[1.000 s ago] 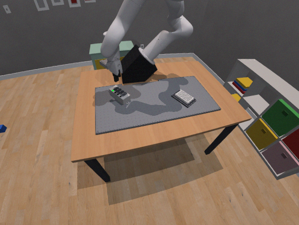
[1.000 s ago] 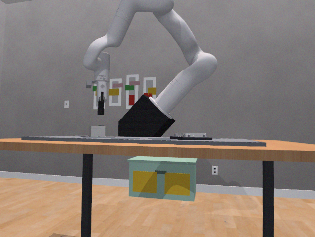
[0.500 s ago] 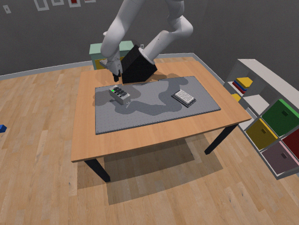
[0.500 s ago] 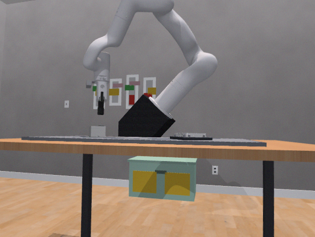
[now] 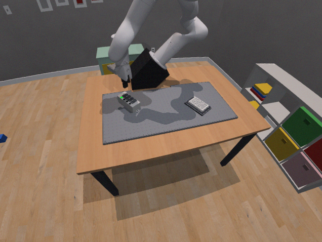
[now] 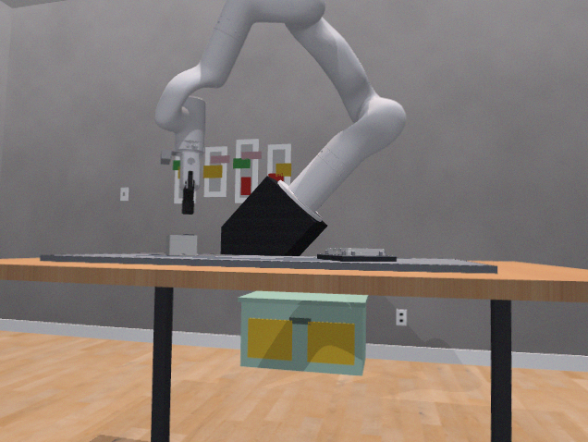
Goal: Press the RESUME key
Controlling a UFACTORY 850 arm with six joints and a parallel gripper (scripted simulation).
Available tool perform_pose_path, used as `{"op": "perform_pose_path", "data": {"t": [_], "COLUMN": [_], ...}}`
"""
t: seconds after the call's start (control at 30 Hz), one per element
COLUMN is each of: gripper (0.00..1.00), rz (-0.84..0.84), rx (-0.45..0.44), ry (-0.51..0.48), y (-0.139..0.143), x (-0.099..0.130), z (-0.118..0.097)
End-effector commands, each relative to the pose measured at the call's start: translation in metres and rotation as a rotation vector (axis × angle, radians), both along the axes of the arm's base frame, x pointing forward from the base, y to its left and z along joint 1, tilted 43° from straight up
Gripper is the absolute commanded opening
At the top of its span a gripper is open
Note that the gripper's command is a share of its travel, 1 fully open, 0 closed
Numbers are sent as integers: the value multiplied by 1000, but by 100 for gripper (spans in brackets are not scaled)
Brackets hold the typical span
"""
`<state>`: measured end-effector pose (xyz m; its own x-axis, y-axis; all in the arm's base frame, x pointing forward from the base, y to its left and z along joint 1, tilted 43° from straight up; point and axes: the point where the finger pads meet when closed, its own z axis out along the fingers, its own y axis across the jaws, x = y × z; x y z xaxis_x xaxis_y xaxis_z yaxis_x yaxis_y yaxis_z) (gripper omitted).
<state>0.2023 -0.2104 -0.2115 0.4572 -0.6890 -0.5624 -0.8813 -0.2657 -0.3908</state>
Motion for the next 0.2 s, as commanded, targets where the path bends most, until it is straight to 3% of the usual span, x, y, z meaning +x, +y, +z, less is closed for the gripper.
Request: {"op": "perform_pose_path", "data": {"t": [0.0,0.17], "gripper": [0,0], "rz": [0,0], "rx": [-2,-2], "ry": [-1,-1], "y": [-1,-1], "x": [0,0], "z": [0,0]}}
